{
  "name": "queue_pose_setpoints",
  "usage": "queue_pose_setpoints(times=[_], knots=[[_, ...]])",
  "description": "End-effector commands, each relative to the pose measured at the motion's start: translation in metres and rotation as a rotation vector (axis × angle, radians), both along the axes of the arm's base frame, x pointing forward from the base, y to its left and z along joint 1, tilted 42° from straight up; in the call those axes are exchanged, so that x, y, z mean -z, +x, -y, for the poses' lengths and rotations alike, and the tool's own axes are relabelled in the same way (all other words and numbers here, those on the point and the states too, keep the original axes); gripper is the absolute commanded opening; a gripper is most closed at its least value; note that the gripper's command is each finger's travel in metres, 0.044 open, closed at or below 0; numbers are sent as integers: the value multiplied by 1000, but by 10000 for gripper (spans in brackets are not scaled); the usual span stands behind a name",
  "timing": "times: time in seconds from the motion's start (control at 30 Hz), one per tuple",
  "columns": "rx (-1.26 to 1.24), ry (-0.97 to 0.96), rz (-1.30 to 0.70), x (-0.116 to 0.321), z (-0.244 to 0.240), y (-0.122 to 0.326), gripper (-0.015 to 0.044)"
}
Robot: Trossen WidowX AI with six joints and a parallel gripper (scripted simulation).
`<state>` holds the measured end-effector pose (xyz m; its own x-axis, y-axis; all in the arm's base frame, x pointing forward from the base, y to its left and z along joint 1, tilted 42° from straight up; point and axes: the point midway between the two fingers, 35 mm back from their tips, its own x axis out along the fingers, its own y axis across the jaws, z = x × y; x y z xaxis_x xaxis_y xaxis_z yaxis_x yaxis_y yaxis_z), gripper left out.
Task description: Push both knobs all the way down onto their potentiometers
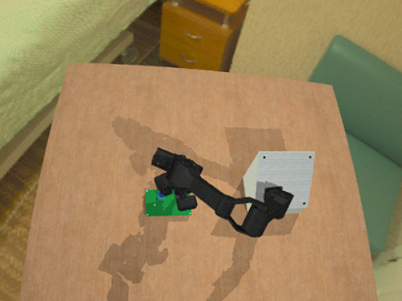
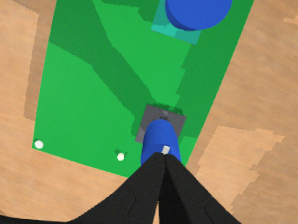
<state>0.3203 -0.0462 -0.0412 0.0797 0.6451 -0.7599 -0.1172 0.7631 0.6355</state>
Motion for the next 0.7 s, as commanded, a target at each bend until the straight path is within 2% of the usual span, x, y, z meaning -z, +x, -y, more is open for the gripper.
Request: queue_pose_setpoints(times=[0.0, 0.67], knots=[[-19, 12, -2, 9, -10, 2, 0], [-18, 10, -2, -7, 5, 1, 0]])
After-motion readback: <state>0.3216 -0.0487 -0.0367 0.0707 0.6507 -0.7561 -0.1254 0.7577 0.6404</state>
